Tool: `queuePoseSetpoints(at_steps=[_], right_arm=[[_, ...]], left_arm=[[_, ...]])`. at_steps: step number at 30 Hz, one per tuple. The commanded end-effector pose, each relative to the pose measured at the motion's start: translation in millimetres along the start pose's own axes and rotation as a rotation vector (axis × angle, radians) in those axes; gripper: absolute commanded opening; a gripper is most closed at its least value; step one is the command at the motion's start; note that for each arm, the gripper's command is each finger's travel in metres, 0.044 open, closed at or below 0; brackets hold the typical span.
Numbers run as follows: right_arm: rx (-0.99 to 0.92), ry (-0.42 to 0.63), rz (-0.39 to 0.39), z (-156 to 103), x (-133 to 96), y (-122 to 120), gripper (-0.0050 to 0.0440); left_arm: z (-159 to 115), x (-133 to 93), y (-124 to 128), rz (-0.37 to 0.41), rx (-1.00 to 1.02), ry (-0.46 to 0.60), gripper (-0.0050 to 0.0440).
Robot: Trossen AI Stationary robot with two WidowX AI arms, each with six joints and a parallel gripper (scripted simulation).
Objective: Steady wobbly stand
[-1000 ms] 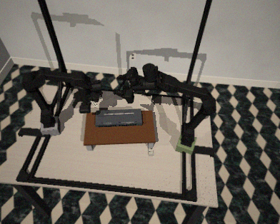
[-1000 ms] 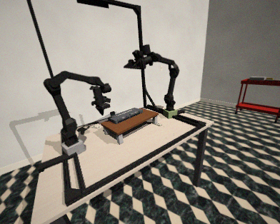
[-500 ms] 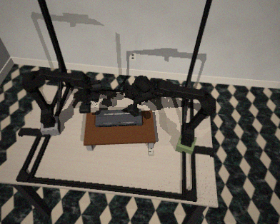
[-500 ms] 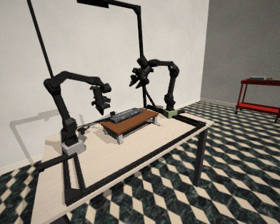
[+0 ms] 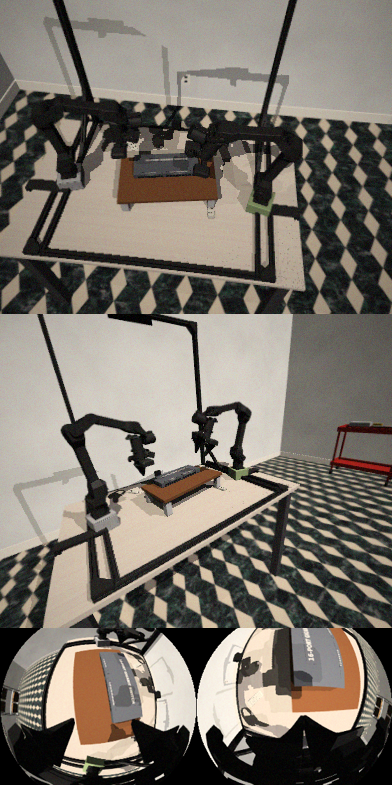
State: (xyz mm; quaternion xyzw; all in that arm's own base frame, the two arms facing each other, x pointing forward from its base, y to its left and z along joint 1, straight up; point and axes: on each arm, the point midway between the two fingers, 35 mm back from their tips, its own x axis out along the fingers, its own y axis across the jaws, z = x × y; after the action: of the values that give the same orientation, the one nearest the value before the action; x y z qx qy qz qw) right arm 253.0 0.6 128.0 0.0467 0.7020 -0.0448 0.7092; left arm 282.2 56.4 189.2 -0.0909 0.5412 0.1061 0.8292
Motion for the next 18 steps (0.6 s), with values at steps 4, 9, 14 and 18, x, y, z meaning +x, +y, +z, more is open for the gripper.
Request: queuePoseSetpoints(at_steps=[4,9,14,18], right_arm=[[0.000,0.000,0.000,0,0,0,0.0000],[0.000,0.000,0.000,0,0,0,0.0000],[0.000,0.000,0.000,0,0,0,0.0000],[0.174,0.010,-0.004,-48,-2,-57,0.0440]], left_arm=[[-46,12,2,0.014,0.009,0.181,0.0440],[-94,17,5,0.029,0.020,0.371,0.0440],[-103,17,6,0.032,0.022,0.409,0.0440],[-98,17,6,0.032,0.014,0.394,0.0440]])
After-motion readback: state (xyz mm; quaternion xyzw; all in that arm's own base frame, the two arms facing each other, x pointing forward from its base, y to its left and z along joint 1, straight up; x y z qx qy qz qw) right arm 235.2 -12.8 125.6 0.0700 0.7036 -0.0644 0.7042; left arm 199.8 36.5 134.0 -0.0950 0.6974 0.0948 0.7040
